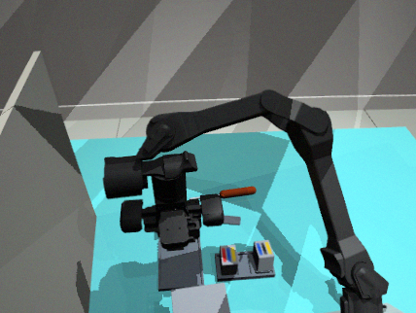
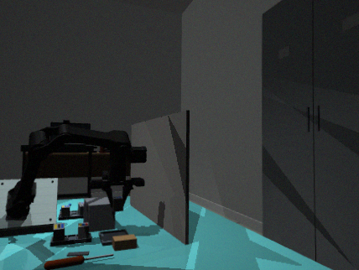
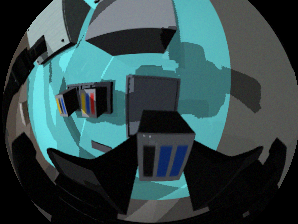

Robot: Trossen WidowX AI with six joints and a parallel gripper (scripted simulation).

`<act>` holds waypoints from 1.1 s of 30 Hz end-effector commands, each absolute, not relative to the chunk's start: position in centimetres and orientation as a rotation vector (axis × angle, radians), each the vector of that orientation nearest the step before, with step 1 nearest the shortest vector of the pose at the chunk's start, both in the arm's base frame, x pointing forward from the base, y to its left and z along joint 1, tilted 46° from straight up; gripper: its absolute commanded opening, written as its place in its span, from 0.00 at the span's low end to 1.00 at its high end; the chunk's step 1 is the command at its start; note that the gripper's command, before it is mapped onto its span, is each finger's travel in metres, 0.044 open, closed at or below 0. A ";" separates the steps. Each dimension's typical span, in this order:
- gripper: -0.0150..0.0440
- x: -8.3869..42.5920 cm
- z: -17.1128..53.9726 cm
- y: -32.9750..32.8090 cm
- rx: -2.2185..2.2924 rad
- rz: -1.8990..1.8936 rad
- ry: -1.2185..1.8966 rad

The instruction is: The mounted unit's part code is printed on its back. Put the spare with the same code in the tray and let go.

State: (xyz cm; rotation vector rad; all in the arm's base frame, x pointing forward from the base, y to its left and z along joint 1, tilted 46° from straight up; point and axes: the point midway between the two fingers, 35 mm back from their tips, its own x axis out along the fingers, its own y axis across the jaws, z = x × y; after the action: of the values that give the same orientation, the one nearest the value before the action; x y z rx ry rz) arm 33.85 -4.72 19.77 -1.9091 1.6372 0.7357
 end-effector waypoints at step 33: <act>0.25 34.3 17.9 -6.6 -1.905 0.742 1.631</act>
State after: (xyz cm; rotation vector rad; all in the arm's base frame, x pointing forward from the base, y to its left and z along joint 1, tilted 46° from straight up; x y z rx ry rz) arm 34.26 -6.66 17.90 -1.9039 1.6416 0.7396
